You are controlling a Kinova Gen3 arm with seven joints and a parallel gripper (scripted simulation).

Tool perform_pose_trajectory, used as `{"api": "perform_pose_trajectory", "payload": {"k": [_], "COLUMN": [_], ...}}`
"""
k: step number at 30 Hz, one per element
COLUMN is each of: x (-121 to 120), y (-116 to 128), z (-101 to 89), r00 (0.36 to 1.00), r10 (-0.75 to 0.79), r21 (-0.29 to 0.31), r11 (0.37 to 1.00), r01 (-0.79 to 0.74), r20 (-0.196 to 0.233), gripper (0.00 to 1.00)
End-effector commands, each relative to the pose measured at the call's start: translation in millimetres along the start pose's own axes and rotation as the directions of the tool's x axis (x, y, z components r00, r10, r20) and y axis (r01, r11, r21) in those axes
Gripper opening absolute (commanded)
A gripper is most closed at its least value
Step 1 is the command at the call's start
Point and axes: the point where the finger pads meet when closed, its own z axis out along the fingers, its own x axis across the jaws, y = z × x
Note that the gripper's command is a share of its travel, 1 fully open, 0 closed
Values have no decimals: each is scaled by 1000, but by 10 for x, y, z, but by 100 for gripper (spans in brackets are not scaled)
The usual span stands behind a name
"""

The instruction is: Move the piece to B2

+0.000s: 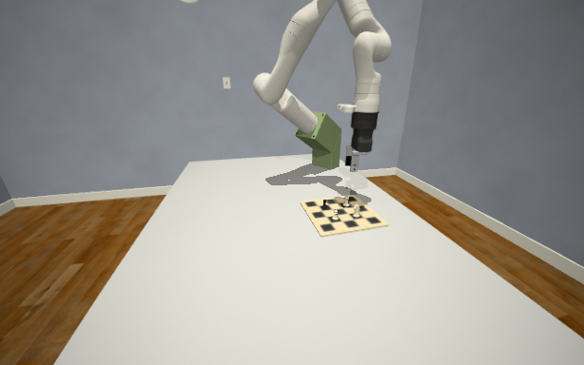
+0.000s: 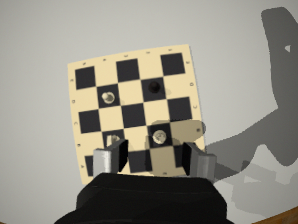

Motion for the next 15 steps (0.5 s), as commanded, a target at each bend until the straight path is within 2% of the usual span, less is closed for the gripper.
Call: {"api": "perform_pose_trajectory", "payload": {"k": [1, 15], "x": [42, 57], "y": [-12, -31], "z": [-41, -43], "r00": [1000, 999], "r10": [-17, -28], "r21": [-5, -4], "r11": [1000, 1000], "r01": [17, 28], "r20": [10, 14], "gripper": [100, 100]}}
